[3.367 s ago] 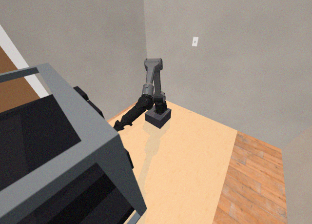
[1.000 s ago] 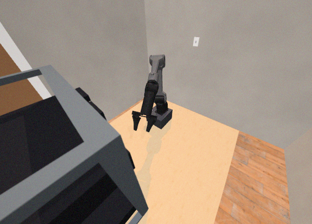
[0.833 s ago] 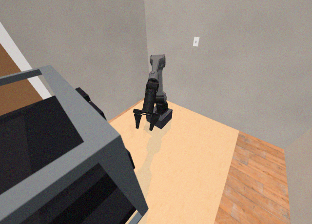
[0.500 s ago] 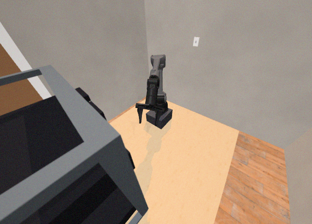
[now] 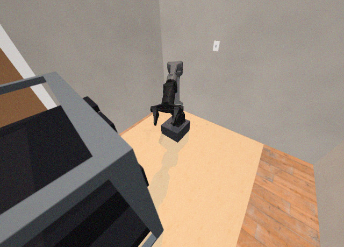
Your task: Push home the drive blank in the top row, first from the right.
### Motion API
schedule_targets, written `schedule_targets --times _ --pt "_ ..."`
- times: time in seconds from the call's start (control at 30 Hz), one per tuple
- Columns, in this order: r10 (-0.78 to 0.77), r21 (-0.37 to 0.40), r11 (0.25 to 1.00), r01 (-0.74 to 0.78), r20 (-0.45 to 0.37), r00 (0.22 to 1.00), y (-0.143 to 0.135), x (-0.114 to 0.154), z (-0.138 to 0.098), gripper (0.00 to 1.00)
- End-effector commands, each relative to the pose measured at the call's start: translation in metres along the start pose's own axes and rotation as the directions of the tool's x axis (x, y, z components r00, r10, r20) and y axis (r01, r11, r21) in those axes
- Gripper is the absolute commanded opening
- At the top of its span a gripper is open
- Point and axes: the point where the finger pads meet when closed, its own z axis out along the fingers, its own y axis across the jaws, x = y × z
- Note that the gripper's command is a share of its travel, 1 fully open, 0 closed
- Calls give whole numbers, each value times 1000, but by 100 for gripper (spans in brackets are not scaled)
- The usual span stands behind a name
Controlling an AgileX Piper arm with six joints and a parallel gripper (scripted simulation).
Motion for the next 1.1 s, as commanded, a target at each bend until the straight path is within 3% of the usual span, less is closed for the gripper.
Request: schedule_targets --times 0.0,0.07,0.23,0.57,0.63,1.07 --pt "73 4 997 -73 50 996 -1 -10 -6 100" --pt "73 4 997 -73 50 996 -1 -10 -6 100" --pt "226 6 973 -230 148 963 -7 -28 -21 100" --pt "491 -22 859 -511 314 812 -29 -53 -51 100" --pt "491 -22 859 -511 314 812 -29 -53 -51 100" --pt "715 -92 629 -772 458 528 -64 -60 -90 100"
